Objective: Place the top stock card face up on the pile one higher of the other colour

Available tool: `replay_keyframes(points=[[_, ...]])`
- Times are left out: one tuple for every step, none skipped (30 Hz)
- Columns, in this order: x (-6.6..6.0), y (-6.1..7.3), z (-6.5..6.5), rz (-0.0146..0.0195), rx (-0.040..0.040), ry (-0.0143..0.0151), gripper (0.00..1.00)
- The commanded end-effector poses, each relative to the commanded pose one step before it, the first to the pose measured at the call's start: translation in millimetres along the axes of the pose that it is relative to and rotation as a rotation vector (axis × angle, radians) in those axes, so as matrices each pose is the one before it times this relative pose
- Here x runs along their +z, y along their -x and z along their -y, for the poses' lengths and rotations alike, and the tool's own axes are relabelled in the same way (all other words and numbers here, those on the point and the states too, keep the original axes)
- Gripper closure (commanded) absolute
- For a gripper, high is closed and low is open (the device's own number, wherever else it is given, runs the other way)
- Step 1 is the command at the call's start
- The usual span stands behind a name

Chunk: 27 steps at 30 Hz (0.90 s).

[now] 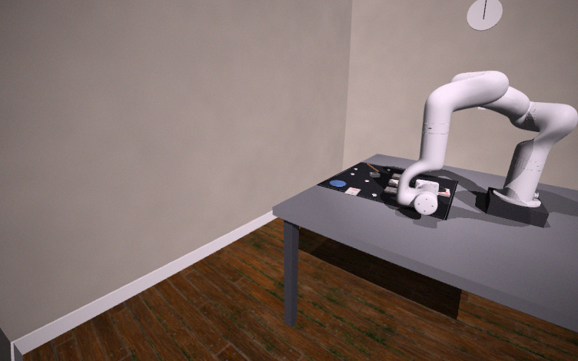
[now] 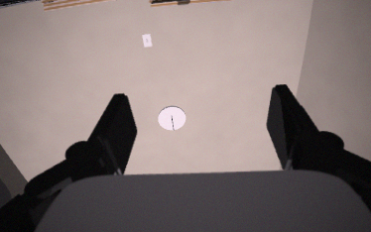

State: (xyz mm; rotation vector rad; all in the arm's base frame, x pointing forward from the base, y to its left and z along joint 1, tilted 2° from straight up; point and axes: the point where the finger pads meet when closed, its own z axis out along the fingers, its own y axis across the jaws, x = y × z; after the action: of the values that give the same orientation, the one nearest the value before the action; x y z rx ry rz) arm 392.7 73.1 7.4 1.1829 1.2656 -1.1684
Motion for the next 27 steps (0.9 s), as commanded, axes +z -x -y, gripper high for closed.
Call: replay_keyframes(points=[[-0.76, 7.33, -0.60, -0.00048, 0.00146, -0.00001, 0.00], [-0.15, 2.81, 0.00, 0.00000, 0.00000, 0.00000, 0.00], [-0.16, 3.18, 0.00, 0.00000, 0.00000, 0.00000, 0.00], [-0.19, 3.52, 0.00, 0.00000, 0.00000, 0.00000, 0.00], [-0.20, 3.83, 0.00, 0.00000, 0.00000, 0.00000, 0.00], [-0.21, 4.10, 0.00, 0.00000, 0.00000, 0.00000, 0.00], [-0.23, 4.32, 0.00, 0.00000, 0.00000, 0.00000, 0.00], [-0.23, 4.49, 0.00, 0.00000, 0.00000, 0.00000, 0.00], [-0.24, 4.61, 0.00, 0.00000, 0.00000, 0.00000, 0.00], [-0.24, 4.67, 0.00, 0.00000, 0.00000, 0.00000, 0.00], [0.00, 0.00, 0.00, 0.00000, 0.00000, 0.00000, 0.00], [0.00, 0.00, 0.00, 0.00000, 0.00000, 0.00000, 0.00], [-0.25, 4.67, 0.00, 0.00000, 0.00000, 0.00000, 0.00], [-0.24, 4.62, 0.00, 0.00000, 0.00000, 0.00000, 0.00], [-0.24, 4.51, 0.00, 0.00000, 0.00000, 0.00000, 0.00], [-0.23, 4.34, 0.00, 0.00000, 0.00000, 0.00000, 0.00], [-0.22, 4.13, 0.00, 0.00000, 0.00000, 0.00000, 0.00], [-0.20, 3.86, 0.00, 0.00000, 0.00000, 0.00000, 0.00], [-0.19, 3.56, 0.00, 0.00000, 0.00000, 0.00000, 0.00], [-0.17, 3.22, 0.00, 0.00000, 0.00000, 0.00000, 0.00], [-0.15, 2.84, 0.00, 0.00000, 0.00000, 0.00000, 0.00], [-0.13, 2.45, 0.00, 0.00000, 0.00000, 0.00000, 0.00], [-0.10, 2.05, 0.00, 0.00000, 0.00000, 0.00000, 0.00], [-0.09, 1.65, 0.00, 0.00000, 0.00000, 0.00000, 0.00], [-0.07, 1.27, 0.00, 0.00000, 0.00000, 0.00000, 0.00], [-0.05, 0.90, 0.00, 0.00000, 0.00000, 0.00000, 0.00], [-0.03, 0.58, 0.00, 0.00000, 0.00000, 0.00000, 0.00]])
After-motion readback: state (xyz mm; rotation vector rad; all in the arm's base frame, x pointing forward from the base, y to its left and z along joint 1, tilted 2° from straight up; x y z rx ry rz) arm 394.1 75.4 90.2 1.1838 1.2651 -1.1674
